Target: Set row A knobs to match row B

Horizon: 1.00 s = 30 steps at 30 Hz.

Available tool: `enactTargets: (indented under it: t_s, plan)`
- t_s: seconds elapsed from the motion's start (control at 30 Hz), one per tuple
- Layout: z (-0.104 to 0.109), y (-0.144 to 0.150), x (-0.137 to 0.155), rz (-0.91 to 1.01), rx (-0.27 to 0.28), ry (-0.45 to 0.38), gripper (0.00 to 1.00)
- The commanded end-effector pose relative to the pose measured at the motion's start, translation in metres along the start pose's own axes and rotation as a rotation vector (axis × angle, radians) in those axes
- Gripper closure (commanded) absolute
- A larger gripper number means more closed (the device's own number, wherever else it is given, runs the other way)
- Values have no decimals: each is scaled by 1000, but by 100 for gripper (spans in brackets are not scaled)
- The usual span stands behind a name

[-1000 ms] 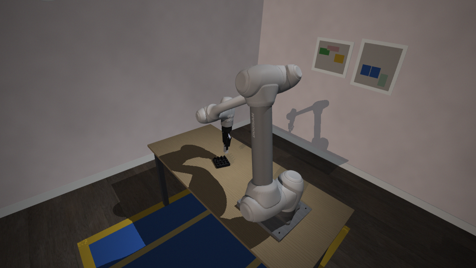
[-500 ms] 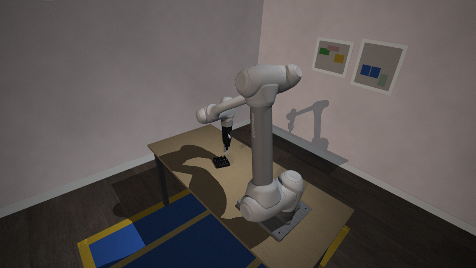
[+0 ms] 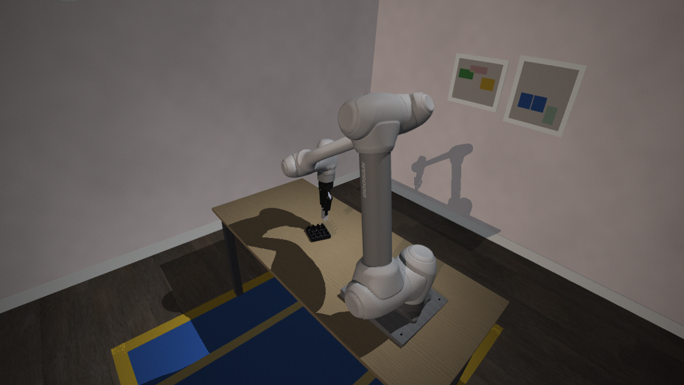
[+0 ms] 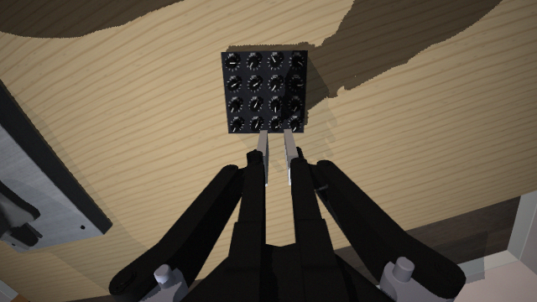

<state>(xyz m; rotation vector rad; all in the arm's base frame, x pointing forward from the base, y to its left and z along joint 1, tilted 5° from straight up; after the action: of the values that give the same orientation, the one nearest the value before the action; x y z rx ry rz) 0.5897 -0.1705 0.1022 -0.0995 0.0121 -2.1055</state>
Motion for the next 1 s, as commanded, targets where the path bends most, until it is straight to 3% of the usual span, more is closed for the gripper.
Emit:
enactTargets:
  t_s: [0.0, 0.97]
  plan:
    - [0, 0, 0, 0, 0, 0, 88]
    - [-16, 0, 0, 0, 0, 0, 88]
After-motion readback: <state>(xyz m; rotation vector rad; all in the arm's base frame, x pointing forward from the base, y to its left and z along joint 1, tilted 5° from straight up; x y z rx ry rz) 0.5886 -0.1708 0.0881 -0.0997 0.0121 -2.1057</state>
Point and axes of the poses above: the point where the finger pads meet when closed, its own z axis back along the fingers, its own y axis across the jaws, x = y × z, the point moved 4 cm from there along z, back along the fingers, and after that the axes turned 3 degrees about -z, right-handed, at the moved point
